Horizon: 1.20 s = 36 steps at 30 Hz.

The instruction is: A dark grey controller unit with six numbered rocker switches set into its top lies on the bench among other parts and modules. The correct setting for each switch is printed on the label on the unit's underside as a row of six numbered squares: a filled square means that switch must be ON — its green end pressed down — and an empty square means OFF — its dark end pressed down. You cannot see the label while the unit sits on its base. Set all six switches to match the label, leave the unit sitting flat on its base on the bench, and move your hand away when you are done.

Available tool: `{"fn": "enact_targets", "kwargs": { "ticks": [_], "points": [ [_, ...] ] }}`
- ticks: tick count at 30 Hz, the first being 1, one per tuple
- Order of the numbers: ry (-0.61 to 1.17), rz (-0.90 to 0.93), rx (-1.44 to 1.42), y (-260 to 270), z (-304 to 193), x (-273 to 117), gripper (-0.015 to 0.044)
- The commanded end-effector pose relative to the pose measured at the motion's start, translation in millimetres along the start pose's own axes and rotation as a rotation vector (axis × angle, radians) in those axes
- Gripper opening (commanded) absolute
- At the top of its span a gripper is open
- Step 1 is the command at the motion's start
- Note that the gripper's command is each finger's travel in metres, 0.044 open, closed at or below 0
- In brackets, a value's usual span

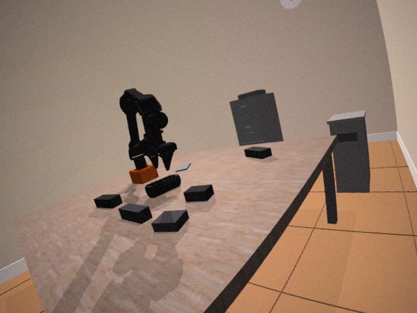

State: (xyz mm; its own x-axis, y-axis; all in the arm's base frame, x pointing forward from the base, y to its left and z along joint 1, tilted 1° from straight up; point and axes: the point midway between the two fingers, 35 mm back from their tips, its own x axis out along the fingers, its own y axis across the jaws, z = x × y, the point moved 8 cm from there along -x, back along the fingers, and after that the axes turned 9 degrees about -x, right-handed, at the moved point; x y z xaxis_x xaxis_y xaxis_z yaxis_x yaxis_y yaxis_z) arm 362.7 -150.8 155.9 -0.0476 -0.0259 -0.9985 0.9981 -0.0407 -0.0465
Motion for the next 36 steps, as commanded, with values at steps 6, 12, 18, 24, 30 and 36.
{"fn": "enact_targets", "kwargs": {
  "ticks": [6,12,18,24,30,36],
  "points": [
    [0.033,-0.209,0.003,23,43,41,0.0099],
    [0.034,-0.213,0.003,23,44,42,0.0000],
    [0.034,-0.213,0.003,23,44,42,0.0000],
    [0.034,-0.213,0.003,24,44,47,0.0000],
    [0.034,-0.213,0.003,25,44,57,0.0000],
    [0.034,-0.213,0.003,26,44,66,0.0000]
  ]
}}
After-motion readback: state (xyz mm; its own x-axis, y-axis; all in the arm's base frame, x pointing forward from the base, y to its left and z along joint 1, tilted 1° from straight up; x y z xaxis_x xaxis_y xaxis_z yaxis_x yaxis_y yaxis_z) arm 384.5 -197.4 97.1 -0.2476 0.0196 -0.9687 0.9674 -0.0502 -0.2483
